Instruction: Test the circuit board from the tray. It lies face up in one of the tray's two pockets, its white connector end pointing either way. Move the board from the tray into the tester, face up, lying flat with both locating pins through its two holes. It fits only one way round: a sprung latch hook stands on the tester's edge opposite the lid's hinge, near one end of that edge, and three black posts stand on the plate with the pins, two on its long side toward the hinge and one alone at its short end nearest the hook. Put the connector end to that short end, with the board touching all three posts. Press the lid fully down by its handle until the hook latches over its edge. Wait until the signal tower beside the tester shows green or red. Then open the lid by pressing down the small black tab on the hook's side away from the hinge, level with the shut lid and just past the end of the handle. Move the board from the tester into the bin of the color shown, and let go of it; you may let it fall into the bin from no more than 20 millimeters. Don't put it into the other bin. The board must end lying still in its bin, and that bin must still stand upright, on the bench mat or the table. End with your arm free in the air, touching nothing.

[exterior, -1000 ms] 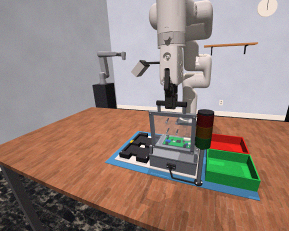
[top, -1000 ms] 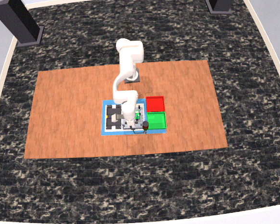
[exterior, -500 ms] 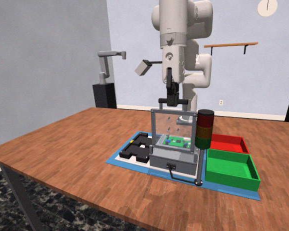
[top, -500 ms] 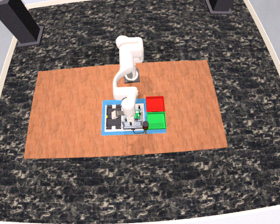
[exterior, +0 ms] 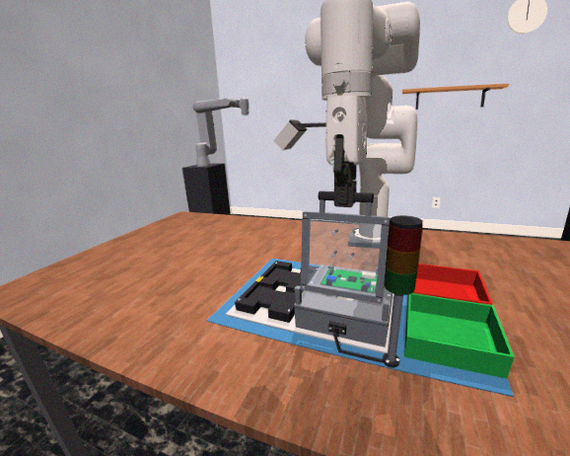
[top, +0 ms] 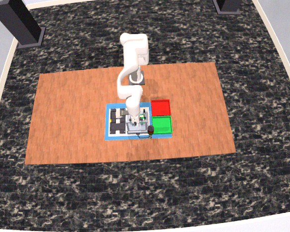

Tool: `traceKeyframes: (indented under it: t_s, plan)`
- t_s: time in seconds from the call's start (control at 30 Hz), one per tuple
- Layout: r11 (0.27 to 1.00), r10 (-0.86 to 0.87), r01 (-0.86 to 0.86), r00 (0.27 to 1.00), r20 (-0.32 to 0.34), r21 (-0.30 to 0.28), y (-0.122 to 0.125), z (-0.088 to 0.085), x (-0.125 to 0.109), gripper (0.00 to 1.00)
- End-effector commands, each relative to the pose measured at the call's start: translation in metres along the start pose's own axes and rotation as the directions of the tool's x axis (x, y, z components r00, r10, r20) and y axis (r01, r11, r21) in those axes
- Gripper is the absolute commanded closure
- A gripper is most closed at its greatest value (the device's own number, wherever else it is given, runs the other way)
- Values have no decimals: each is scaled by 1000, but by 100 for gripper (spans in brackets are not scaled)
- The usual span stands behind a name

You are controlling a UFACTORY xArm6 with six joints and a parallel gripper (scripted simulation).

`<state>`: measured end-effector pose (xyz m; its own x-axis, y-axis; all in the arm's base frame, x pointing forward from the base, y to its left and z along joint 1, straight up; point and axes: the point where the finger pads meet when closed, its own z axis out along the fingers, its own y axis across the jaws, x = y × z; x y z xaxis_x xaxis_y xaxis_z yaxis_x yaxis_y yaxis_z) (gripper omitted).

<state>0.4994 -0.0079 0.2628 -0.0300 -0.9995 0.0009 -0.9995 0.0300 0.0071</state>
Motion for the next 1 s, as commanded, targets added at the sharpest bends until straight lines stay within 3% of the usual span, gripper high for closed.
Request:
traceKeyframes:
  t_s: [0.0,0.7,0.97]
  plan:
    - [1000,0,0,1000,0,7,11,0,0,100]
    - [1000,0,0,1000,0,7,61,19,0,100]
    - [1000,0,0,1000,0,7,83,34,0,100]
